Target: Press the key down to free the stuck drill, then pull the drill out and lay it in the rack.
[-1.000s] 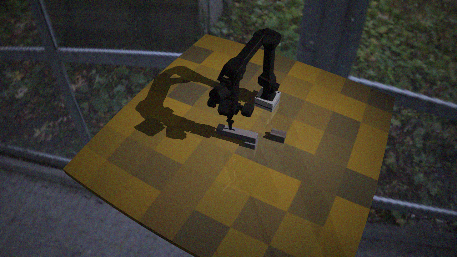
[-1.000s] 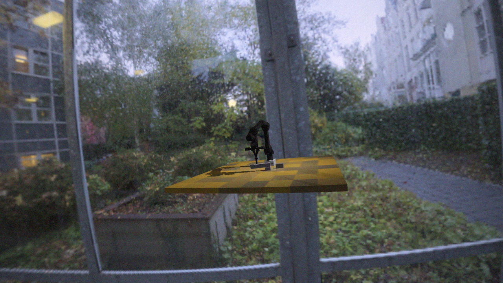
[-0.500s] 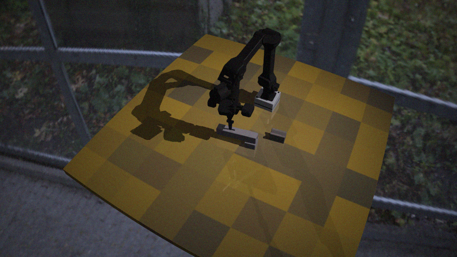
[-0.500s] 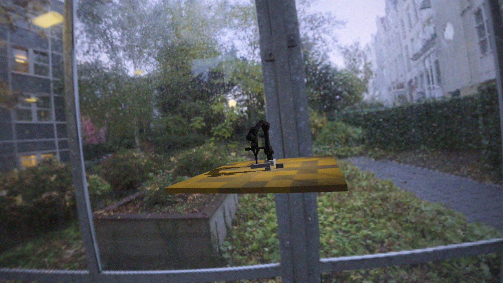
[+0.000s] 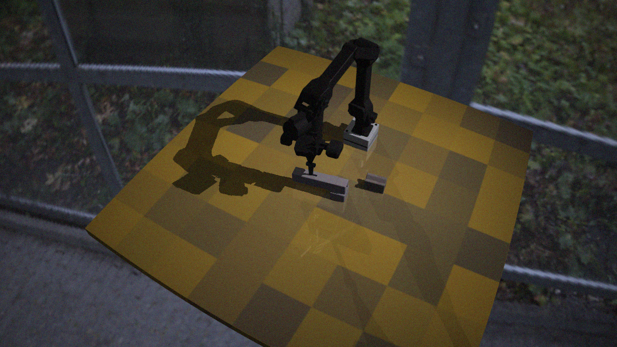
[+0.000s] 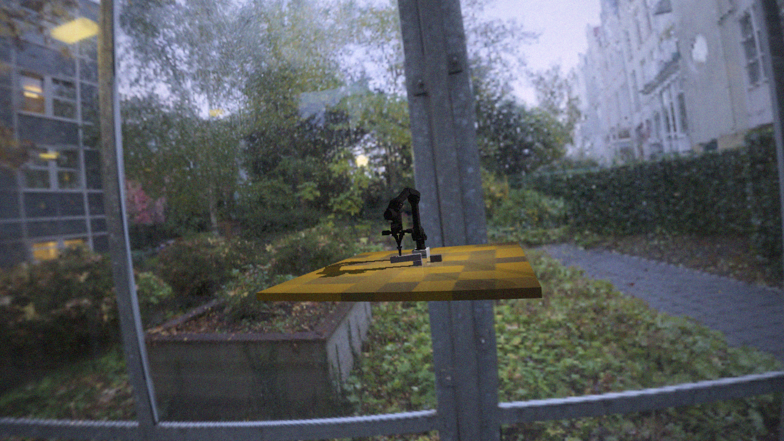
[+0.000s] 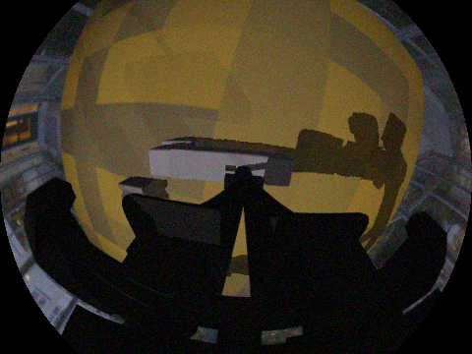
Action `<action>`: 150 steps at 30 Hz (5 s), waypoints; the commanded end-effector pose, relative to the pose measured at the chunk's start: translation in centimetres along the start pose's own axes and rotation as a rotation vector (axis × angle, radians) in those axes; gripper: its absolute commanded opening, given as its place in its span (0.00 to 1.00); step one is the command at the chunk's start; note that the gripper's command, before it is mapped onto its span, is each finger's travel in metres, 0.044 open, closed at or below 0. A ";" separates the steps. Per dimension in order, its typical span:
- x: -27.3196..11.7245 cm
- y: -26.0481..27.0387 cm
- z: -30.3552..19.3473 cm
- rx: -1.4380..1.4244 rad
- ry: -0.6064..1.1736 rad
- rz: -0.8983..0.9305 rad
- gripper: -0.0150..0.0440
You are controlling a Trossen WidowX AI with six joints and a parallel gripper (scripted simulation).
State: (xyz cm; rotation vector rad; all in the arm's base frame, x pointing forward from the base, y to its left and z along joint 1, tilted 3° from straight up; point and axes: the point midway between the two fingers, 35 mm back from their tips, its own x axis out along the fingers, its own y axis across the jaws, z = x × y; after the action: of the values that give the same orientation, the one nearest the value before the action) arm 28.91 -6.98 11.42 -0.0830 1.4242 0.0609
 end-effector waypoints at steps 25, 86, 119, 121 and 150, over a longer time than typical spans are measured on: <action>-3.5 -0.3 0.4 0.004 0.058 0.007 0.61; 8.1 15.5 -0.4 -1.565 0.028 0.064 1.00; 9.1 15.3 -0.4 -1.559 0.021 0.062 0.26; 9.1 15.3 -0.4 -1.559 0.021 0.062 0.25; 8.9 19.7 -0.4 -1.564 0.025 0.067 0.25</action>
State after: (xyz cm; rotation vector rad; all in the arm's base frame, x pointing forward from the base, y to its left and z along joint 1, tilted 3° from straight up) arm 27.97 12.16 2.20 -1.3041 1.0868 1.2203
